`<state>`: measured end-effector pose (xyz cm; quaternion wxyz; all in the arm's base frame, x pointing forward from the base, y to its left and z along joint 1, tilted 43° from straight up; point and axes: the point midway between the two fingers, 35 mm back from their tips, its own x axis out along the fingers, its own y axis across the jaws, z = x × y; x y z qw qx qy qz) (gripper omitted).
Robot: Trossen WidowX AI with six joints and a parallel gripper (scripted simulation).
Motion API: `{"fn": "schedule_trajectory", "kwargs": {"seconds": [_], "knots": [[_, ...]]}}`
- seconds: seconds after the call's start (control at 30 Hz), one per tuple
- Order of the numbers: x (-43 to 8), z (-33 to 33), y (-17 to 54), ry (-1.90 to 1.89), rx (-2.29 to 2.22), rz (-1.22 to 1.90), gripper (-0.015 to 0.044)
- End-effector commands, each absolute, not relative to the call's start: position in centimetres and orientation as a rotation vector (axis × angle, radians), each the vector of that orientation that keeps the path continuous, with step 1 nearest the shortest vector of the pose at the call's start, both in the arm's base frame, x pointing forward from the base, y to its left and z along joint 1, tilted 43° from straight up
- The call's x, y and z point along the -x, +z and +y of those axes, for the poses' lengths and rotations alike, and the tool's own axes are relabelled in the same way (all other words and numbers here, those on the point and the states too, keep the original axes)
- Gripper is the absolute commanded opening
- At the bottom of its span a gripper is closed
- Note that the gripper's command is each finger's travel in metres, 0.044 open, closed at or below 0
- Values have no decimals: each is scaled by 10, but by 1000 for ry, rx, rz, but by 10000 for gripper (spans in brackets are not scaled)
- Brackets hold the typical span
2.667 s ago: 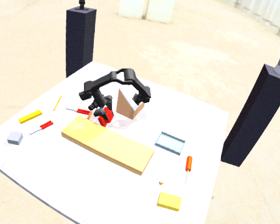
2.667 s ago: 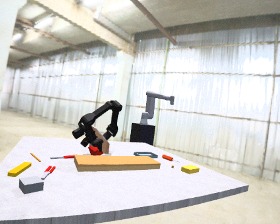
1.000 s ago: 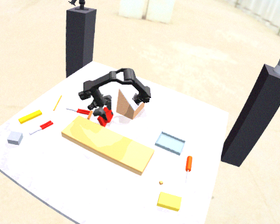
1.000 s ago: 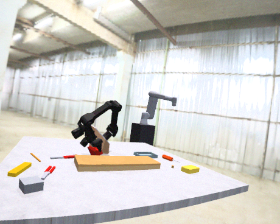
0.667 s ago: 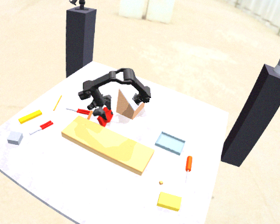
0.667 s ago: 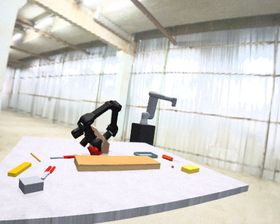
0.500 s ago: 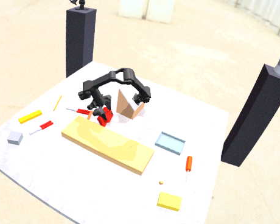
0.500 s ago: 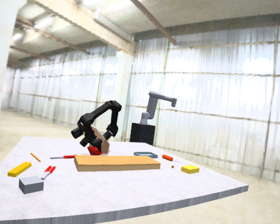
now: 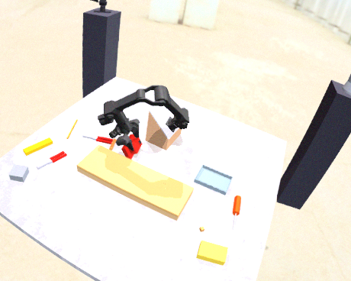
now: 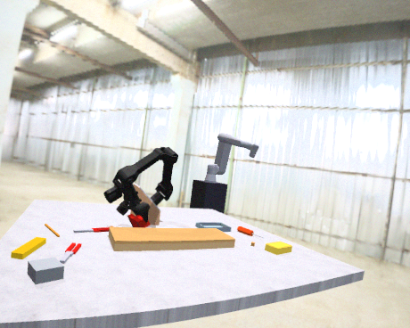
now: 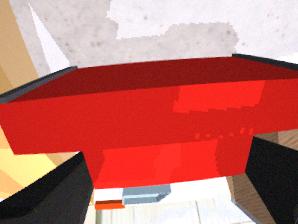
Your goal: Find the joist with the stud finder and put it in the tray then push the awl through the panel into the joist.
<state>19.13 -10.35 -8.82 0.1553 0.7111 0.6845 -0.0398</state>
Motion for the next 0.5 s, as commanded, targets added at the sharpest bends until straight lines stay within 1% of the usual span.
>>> {"fn": "schedule_trajectory", "kwargs": {"seconds": [0.0,0.47], "knots": [[-193,-106,-95,-131,-2015,1950,379],[-194,-108,-97,-131,-2015,1950,379]]}}
